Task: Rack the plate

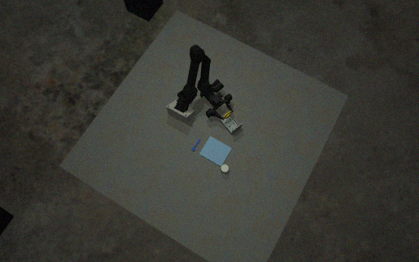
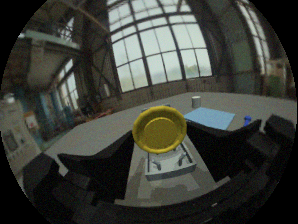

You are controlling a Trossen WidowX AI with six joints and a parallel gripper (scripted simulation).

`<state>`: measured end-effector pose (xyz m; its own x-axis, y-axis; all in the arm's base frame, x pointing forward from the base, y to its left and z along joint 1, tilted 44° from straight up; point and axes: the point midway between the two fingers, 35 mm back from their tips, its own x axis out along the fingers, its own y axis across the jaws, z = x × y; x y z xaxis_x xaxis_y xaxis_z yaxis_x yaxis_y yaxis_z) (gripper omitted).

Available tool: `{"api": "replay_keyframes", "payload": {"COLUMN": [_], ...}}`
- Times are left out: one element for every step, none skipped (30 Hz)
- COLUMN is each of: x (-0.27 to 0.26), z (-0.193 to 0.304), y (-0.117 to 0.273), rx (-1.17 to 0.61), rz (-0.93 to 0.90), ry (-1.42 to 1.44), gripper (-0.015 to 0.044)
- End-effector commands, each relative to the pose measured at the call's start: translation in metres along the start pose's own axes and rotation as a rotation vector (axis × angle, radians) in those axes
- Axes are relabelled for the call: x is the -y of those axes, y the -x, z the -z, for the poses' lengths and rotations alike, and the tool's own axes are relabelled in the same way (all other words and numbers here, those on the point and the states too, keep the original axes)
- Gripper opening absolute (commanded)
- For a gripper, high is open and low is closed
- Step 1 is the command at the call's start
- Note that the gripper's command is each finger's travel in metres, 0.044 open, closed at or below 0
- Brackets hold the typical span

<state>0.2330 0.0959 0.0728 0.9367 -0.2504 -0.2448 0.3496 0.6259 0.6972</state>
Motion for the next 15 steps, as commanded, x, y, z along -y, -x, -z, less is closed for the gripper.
{"api": "replay_keyframes", "payload": {"x": [0.005, 0.005, 0.005, 0.005, 0.005, 0.005, 0.006, 0.006, 0.007, 0.007, 0.007, 0.007, 0.007, 0.007, 0.008], "z": [0.001, 0.001, 0.001, 0.001, 0.002, 0.004, 0.007, 0.012, 0.016, 0.018, 0.019, 0.019, 0.018, 0.017, 0.015], "y": [-0.003, -0.003, -0.003, -0.003, -0.003, -0.003, -0.003, -0.003, -0.003, -0.003, -0.003, -0.003, -0.002, -0.002, -0.002], "rx": [-0.002, -0.001, 0.0, 0.0, 0.0, 0.0, 0.001, 0.001, 0.002, 0.002, 0.002, 0.002, 0.001, -0.002, -0.005], "rz": [0.004, 0.002, 0.001, 0.0, 0.0, 0.0, -0.001, -0.002, -0.002, -0.003, -0.003, -0.003, -0.003, -0.002, -0.002], "ry": [0.013, 0.007, 0.002, 0.001, 0.0, -0.001, -0.004, -0.007, -0.009, -0.01, -0.011, -0.011, -0.009, -0.005, 0.0], "gripper": [0.0, 0.0, 0.0, 0.0, 0.0, 0.0, 0.0, 0.0, 0.0, 0.0, 0.0, 0.0, 0.0, 0.0, 0.0]}}
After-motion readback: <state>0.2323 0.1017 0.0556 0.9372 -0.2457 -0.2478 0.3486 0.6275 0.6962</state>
